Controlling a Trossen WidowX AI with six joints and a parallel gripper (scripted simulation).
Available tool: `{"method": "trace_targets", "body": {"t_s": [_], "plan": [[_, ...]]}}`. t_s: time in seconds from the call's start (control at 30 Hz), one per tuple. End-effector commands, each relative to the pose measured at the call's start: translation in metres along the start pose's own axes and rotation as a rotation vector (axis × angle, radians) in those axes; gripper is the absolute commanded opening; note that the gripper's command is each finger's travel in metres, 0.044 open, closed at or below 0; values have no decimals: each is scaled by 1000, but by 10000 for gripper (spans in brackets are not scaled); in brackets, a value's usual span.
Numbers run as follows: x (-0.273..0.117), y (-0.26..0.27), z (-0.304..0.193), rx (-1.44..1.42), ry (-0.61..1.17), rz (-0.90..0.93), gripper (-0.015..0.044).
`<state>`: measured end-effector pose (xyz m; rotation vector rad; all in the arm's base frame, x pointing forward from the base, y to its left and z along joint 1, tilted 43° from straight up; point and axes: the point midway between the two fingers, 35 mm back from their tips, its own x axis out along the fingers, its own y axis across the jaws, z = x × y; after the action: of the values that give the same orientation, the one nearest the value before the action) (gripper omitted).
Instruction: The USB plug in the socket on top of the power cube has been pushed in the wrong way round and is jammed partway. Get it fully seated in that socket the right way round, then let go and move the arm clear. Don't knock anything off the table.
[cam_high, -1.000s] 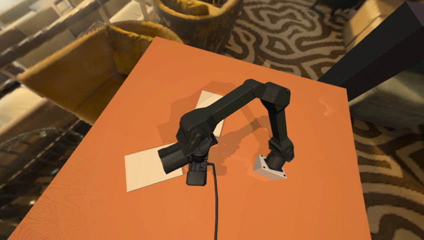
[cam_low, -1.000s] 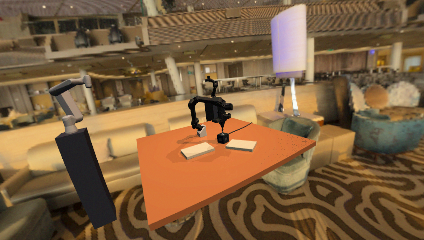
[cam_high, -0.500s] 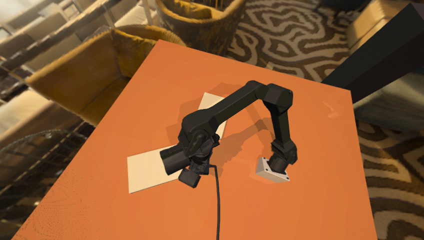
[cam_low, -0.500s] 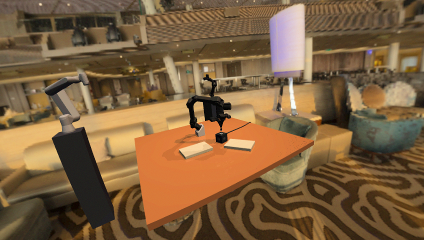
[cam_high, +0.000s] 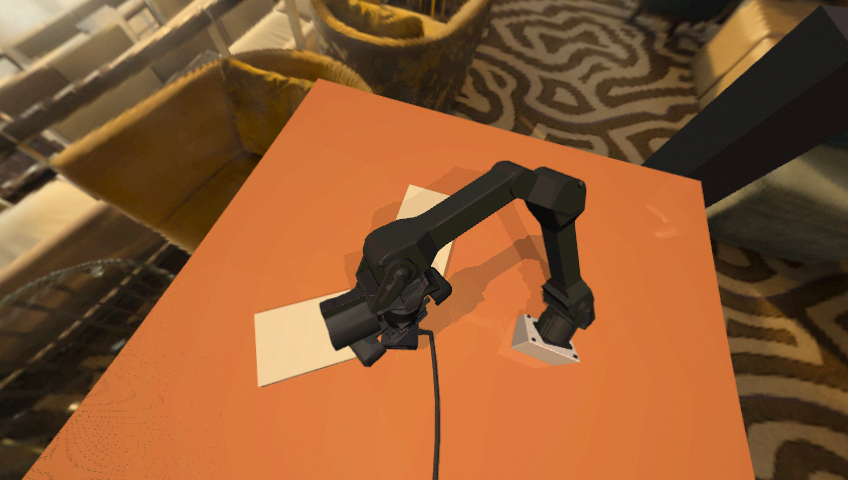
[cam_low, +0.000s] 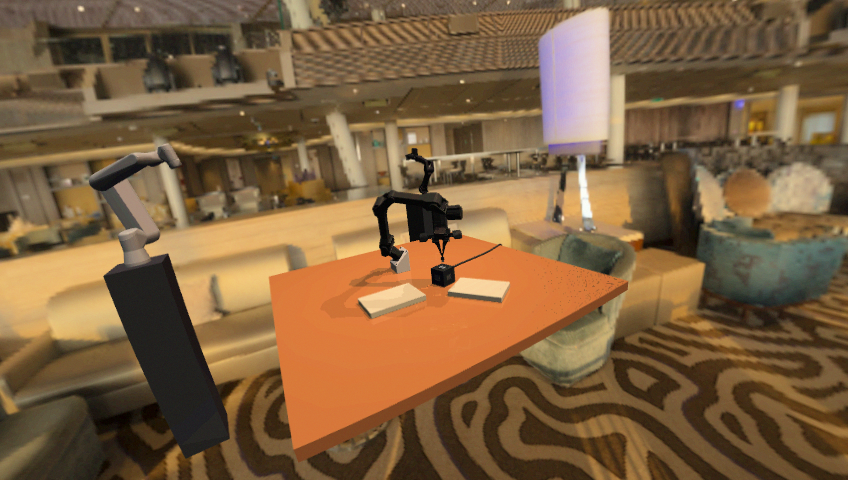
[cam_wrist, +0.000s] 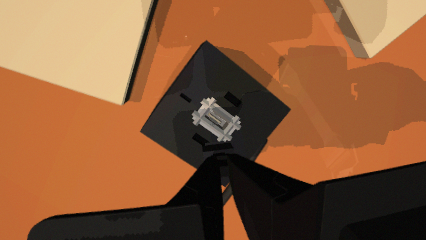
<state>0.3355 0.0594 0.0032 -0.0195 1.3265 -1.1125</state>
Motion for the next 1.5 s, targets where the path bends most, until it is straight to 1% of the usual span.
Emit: {"method": "trace_targets", "body": {"t_s": [0.0,0.77,1.47], "plan": [[0,0,0,110,1,0,0],[1,0,0,695,0,0,0],[1,0,0,697,-3,-1,0]]}}
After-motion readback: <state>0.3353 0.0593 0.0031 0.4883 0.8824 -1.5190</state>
